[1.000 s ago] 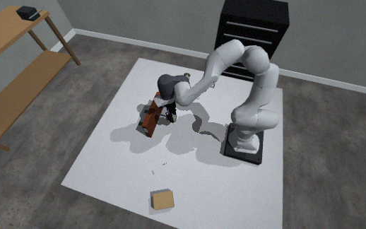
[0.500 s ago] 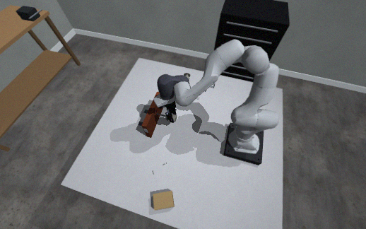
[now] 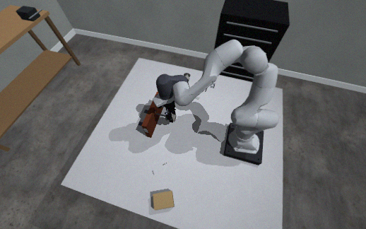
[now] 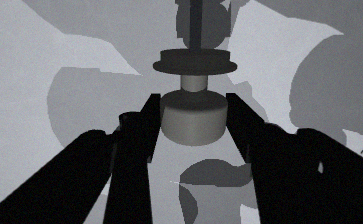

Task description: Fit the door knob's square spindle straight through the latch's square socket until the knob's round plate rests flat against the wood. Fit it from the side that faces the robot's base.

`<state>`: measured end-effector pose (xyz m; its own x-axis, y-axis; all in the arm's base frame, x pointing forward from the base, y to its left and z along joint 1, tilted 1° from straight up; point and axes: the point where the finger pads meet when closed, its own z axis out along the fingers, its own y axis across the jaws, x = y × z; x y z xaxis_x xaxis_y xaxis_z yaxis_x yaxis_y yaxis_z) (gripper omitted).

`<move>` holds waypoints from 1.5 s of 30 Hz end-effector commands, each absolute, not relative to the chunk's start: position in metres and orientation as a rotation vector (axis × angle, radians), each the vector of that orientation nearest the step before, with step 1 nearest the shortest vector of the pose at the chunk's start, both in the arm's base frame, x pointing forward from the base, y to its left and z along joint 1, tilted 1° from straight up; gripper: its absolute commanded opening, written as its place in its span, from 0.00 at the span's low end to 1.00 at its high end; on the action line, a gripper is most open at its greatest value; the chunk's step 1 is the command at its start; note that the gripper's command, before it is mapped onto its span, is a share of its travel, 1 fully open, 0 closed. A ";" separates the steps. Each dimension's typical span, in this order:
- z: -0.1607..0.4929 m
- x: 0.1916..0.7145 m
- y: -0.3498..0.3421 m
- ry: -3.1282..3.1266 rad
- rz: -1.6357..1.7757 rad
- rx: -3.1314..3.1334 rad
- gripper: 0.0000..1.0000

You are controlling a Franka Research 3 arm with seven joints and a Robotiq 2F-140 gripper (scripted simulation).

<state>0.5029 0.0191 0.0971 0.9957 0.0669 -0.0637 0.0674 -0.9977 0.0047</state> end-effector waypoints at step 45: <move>0.099 0.514 0.019 0.118 -0.096 3.129 0.42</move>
<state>0.5115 0.0193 0.0972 0.9955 0.0707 -0.0639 0.0712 -0.9974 0.0056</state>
